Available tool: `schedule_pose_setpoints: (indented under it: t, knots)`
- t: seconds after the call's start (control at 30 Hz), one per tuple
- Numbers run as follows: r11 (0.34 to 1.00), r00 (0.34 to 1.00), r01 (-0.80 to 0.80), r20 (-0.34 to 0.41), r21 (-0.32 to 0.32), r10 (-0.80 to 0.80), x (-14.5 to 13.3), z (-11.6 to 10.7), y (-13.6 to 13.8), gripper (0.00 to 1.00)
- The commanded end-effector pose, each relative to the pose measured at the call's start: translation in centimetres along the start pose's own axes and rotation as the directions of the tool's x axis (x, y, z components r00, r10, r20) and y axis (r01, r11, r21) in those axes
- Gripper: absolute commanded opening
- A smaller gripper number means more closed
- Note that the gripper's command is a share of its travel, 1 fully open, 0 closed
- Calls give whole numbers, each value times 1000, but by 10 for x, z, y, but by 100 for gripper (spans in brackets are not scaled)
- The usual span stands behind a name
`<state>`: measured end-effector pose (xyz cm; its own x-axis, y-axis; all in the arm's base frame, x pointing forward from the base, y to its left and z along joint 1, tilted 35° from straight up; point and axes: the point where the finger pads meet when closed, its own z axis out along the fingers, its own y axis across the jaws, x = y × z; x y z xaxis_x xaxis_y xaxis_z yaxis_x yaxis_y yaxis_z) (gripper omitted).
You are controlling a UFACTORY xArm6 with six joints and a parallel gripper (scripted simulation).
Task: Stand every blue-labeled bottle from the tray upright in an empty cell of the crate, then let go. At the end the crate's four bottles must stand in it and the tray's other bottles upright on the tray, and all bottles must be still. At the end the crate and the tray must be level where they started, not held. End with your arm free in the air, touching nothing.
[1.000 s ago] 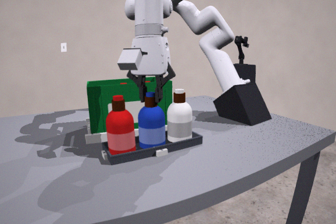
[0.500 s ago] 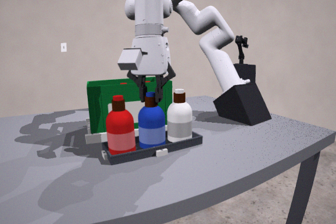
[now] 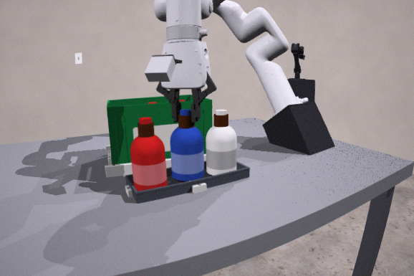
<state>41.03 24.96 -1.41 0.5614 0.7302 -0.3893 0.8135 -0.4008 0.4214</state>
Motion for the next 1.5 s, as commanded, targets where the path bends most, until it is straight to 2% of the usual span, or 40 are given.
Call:
schedule_pose_setpoints:
  t: [0.0,0.7,1.47]
  knots:
    - [1000,1000,-1,-5,-1,1,1,-6,1,0]
    - [1000,1000,-1,-5,-1,1,0,-27,0,0]
    - [1000,1000,-1,-5,-1,1,0,-33,0,0]
